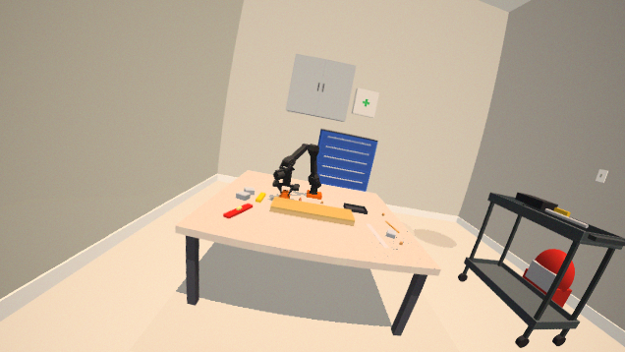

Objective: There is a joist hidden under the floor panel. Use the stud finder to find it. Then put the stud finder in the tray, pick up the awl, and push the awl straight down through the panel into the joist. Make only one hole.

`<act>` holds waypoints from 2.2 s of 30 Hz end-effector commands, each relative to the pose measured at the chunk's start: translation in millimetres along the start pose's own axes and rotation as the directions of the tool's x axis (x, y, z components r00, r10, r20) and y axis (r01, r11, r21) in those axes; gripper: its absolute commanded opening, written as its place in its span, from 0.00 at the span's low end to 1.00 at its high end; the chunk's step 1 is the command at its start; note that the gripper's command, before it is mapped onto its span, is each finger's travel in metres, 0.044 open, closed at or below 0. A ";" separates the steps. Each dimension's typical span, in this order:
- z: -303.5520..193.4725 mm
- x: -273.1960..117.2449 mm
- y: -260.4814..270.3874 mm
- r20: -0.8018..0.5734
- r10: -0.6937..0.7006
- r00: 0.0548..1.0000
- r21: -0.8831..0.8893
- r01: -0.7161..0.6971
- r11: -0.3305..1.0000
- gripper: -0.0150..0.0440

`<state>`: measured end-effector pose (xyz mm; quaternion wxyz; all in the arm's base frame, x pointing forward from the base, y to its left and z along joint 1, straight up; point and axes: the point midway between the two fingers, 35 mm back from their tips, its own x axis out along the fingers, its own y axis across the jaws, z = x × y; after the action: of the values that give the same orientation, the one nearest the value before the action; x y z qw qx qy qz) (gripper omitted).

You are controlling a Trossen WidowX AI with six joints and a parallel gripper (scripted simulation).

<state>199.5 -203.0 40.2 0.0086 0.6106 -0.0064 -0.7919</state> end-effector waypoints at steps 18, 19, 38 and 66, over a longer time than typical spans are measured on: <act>7.5 -40.3 2.8 -0.003 -0.002 1.000 0.005 0.002 1.000 0.25; 9.0 -45.9 2.9 -0.003 -0.002 1.000 0.005 0.002 1.000 0.25; 20.9 -99.5 0.6 -0.024 0.001 1.000 -0.118 -0.003 0.993 0.25; -33.6 -116.1 3.2 -0.204 0.017 0.979 -0.883 -0.192 0.427 0.25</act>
<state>252.4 -202.4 140.1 0.3410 0.5845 0.3517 -0.6469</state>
